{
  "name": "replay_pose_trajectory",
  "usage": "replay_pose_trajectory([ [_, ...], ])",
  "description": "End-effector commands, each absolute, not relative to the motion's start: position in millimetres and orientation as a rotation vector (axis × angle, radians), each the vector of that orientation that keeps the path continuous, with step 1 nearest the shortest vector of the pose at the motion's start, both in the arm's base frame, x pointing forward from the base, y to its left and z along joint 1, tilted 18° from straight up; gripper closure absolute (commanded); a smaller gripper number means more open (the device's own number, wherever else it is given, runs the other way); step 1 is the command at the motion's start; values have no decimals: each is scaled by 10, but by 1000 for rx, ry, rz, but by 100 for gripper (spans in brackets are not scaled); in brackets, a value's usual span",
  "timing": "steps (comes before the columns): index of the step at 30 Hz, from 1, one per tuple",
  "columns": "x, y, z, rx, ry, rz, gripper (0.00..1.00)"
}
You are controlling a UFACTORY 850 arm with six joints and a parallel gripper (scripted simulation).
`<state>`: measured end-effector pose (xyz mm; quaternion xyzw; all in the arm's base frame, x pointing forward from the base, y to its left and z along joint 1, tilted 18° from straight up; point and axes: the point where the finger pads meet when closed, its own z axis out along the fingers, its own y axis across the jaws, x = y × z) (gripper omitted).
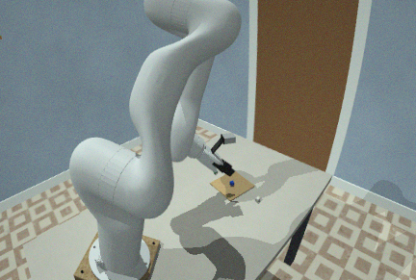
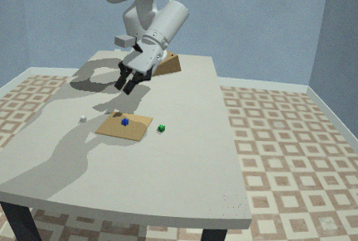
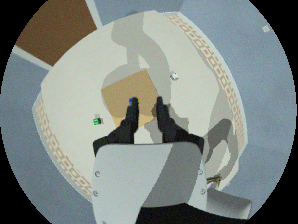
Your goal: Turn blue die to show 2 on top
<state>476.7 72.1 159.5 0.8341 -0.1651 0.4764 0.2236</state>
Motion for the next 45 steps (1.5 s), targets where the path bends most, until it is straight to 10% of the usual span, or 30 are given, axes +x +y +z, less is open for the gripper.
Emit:
replay_pose_trajectory([
  [1,4749,535,1609,2275,-480,1149,69],
  [45,5194,846,1986,2876,-612,383,69],
])
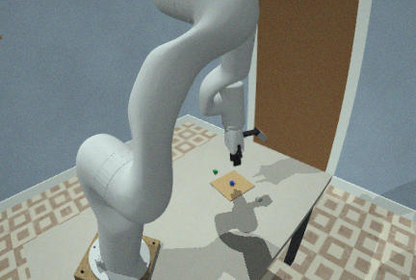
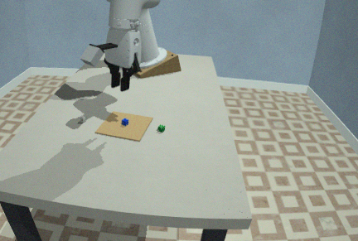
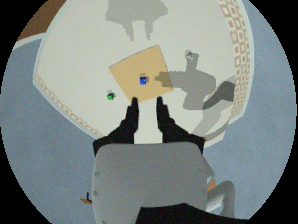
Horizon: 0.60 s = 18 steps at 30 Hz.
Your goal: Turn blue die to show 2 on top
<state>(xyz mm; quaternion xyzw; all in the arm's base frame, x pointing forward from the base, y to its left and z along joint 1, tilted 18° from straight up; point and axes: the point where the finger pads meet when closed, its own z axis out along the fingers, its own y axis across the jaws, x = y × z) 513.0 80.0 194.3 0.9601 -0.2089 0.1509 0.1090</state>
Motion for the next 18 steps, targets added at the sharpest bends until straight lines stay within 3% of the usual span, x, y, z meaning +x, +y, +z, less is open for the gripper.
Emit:
replay_pose_trajectory([
  [1,5194,846,1986,2876,-612,383,69],
  [2,5194,846,1986,2876,-612,383,0],
  [18,5189,852,2011,2876,-612,383,0],
])
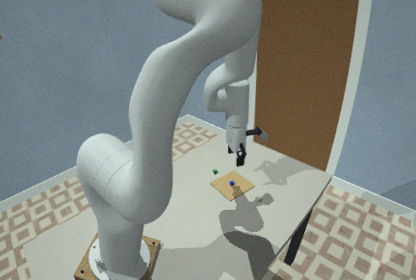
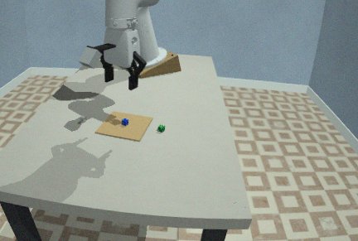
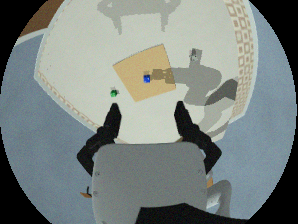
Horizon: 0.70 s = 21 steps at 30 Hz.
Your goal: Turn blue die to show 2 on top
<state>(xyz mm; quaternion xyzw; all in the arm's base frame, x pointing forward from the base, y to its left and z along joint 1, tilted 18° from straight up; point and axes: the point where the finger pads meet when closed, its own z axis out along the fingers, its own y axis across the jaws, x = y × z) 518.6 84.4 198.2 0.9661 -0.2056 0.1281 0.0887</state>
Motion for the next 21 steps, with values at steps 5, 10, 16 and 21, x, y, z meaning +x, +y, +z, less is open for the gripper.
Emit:
replay_pose_trajectory([
  [5,5179,862,2056,2876,-612,383,0],
  [10,5151,892,2181,2876,-612,383,0],
  [16,5111,934,2359,2876,-612,383,0],
  [21,5096,949,2425,2876,-612,383,0],
])
